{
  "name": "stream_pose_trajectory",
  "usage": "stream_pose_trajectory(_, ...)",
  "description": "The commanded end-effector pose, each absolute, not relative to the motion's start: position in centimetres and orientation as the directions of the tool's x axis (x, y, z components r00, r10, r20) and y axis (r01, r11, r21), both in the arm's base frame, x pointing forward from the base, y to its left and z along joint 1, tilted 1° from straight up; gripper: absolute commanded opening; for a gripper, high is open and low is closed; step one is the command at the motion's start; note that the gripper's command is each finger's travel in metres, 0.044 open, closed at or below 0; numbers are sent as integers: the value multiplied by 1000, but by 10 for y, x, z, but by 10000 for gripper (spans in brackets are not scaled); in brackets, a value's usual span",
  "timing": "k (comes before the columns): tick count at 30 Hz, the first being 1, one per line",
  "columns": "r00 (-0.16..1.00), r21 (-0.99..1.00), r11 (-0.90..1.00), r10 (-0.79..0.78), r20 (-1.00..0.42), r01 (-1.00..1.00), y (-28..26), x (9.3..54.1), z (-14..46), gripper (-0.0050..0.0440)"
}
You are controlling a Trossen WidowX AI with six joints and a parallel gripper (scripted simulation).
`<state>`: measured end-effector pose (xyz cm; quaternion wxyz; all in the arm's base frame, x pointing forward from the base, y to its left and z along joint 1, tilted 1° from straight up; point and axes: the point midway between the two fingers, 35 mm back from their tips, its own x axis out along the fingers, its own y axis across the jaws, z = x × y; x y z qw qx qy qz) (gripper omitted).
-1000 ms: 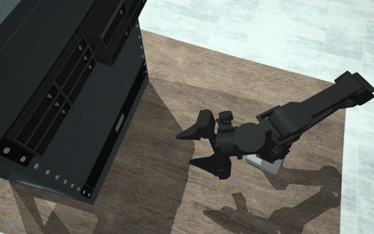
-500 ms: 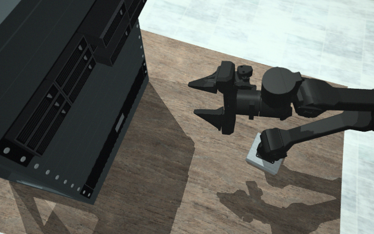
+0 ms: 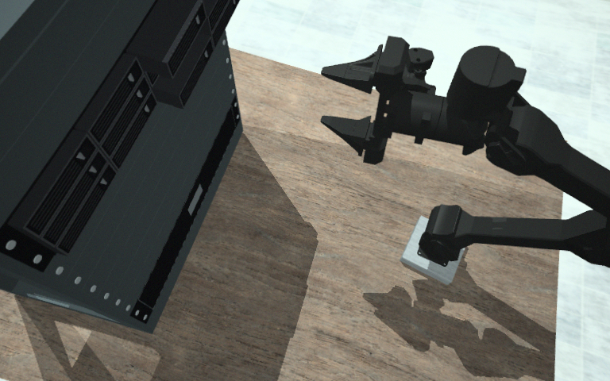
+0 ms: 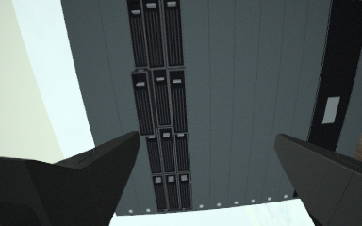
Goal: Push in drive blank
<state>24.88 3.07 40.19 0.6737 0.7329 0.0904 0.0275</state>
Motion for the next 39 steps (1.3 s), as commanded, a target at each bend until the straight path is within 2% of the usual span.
stream_pose_trajectory(1,984,998,-55,177,-33,43,19,253,422,440)
stream_pose_trajectory(39,987,1000,-26,163,5,-1,7,261,434,440)
